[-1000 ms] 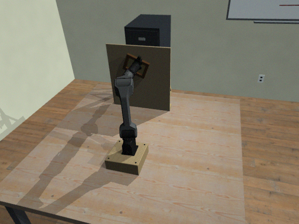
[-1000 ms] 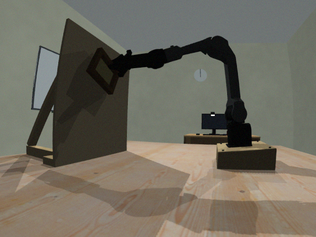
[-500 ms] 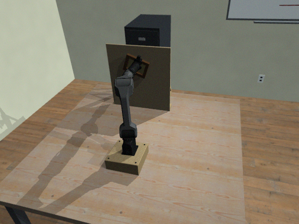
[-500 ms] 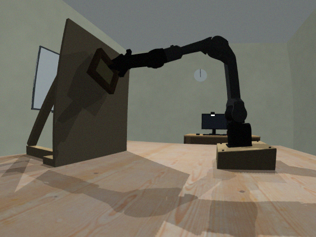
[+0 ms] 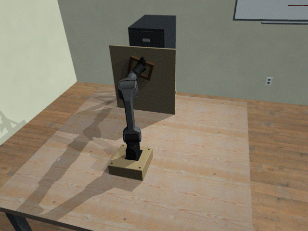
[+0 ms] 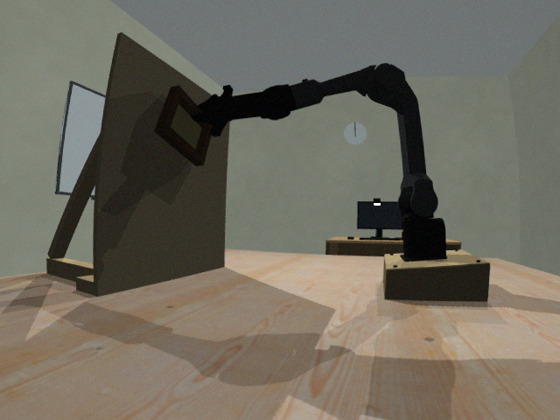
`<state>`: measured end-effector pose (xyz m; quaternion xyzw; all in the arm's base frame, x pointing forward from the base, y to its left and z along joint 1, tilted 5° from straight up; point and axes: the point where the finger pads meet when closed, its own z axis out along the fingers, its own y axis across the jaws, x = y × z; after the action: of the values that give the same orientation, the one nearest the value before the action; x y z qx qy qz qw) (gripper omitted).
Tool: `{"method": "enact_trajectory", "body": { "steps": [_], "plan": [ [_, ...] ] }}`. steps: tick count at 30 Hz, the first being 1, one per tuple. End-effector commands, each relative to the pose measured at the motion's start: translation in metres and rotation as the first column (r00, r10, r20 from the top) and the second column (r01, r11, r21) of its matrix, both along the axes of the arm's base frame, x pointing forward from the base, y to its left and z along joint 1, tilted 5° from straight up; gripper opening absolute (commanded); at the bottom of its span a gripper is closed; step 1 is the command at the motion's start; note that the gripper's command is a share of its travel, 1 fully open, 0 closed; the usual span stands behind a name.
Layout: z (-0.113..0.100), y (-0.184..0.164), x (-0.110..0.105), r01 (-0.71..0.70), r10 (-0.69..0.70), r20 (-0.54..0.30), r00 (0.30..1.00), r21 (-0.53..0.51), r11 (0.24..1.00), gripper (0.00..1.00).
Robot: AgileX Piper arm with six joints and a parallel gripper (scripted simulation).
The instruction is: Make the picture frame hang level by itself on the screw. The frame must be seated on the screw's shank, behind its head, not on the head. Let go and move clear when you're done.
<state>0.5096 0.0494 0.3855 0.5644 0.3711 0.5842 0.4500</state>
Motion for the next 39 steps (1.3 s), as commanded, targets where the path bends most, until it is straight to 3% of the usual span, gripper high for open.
{"method": "enact_trajectory", "body": {
  "steps": [1,39],
  "plan": [
    [0.011,0.005,-0.001,-0.008,0.008,0.022,1.0,-0.009,1.0,0.0],
    [0.015,0.015,-0.001,0.006,-0.004,0.011,1.0,-0.185,0.983,0.0]
  ]
}}
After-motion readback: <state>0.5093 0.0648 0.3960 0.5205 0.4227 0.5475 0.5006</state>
